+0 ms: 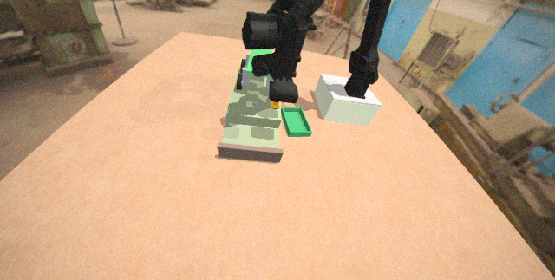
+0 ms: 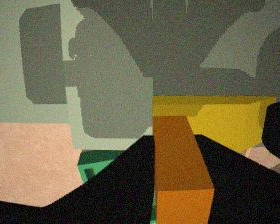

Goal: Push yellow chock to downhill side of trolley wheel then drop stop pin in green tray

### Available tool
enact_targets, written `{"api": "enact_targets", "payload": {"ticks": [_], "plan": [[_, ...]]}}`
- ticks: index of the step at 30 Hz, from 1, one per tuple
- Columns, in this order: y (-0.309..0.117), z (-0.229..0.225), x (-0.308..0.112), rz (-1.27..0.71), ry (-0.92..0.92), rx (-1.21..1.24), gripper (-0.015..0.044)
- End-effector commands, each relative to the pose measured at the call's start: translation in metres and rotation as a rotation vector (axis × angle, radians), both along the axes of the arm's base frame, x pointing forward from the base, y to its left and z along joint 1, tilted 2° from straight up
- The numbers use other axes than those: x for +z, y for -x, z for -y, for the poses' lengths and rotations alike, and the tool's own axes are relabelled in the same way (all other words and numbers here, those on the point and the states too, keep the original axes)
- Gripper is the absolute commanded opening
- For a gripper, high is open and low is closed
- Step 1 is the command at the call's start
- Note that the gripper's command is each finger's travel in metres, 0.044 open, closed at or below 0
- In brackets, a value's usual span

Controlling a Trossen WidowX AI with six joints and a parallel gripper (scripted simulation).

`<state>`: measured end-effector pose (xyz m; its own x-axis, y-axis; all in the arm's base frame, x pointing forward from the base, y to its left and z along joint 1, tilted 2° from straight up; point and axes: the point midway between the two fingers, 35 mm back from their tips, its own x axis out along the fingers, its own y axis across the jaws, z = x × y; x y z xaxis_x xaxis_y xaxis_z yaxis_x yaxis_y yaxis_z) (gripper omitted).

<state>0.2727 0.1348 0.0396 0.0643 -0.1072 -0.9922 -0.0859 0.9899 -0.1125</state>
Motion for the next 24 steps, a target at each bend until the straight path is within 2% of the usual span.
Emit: {"api": "enact_targets", "payload": {"ticks": [1,3,4,24], "plan": [[0.000,0.000,0.000,0.000,-0.001,-0.001,0.0131],[0.000,0.000,0.000,0.000,-0.001,-0.001,0.0184],[0.000,0.000,0.000,0.000,-0.001,-0.001,0.0190],[0.004,-0.007,0.055,0.005,0.006,0.000,0.0190]]}}
